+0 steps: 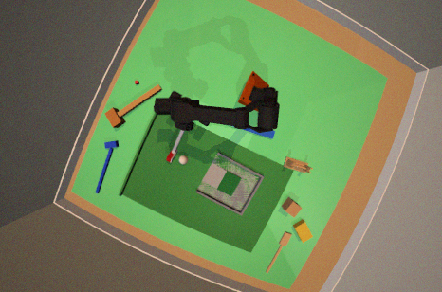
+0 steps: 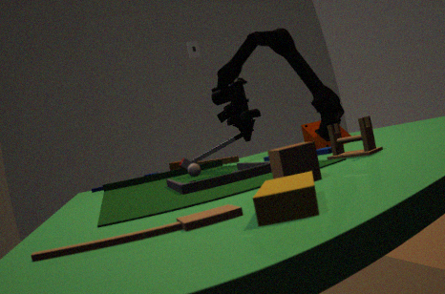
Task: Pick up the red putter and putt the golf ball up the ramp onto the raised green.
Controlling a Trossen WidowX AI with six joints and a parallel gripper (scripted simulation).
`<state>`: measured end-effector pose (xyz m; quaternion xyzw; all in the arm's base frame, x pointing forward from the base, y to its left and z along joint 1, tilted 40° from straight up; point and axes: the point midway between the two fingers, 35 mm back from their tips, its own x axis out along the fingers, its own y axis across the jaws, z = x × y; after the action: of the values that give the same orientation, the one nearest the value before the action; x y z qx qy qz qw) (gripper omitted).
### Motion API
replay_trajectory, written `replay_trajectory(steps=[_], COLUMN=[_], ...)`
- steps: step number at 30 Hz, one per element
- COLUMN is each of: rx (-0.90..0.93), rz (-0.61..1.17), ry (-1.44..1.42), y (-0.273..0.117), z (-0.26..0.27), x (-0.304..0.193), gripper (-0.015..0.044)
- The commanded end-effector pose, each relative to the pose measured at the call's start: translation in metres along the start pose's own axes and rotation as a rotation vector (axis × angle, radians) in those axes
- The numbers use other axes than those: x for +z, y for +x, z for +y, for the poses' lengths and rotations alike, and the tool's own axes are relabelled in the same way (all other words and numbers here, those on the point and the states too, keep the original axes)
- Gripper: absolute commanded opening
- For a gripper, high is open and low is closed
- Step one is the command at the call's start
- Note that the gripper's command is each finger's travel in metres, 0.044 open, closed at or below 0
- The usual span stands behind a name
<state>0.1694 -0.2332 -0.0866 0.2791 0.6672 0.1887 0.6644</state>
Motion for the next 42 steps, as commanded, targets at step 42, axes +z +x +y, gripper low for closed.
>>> replay_trajectory(steps=[42], rx=[0.009], rz=[-0.008], ry=[0.006], y=[-0.026], z=[0.107], x=[0.003], gripper=[0.0000])
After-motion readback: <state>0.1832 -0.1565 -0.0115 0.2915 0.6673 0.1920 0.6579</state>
